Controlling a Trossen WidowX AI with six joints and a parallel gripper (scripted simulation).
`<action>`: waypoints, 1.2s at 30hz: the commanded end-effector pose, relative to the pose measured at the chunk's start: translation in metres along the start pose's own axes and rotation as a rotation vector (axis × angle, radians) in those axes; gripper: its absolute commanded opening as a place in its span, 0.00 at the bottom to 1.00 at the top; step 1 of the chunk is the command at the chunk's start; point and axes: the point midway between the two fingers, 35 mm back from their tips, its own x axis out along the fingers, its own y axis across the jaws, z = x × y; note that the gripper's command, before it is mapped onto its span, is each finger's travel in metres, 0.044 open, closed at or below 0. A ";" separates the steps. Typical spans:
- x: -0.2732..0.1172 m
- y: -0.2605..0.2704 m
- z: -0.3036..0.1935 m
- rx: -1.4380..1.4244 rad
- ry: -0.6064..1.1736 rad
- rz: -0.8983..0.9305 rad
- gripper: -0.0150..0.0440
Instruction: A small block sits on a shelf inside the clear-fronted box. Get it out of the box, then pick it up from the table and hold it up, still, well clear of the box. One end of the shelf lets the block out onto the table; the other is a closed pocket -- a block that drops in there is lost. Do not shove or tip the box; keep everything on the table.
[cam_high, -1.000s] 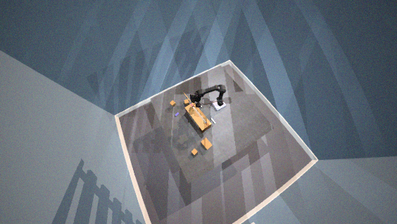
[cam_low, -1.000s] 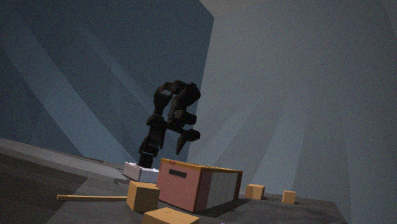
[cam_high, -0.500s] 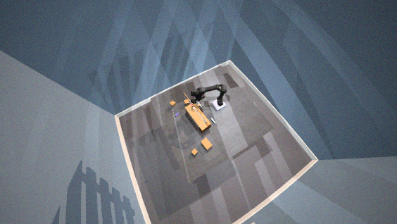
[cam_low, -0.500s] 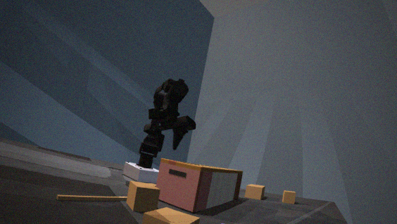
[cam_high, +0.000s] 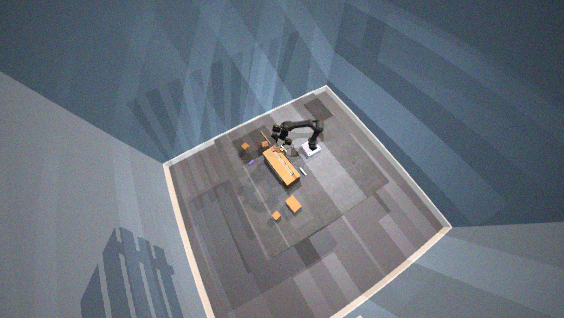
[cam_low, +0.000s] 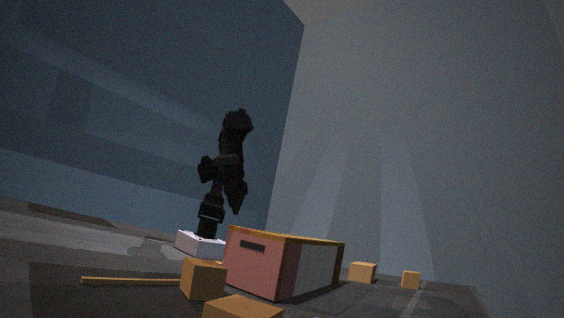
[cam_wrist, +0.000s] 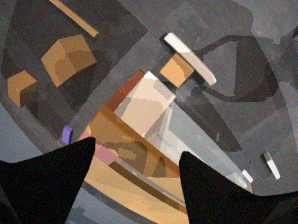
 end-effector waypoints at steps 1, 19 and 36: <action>-0.003 -0.002 0.007 0.567 0.070 -0.018 0.74; 0.077 -0.019 0.030 0.567 0.070 -0.018 0.74; 0.099 -0.024 0.037 0.567 0.070 -0.019 0.74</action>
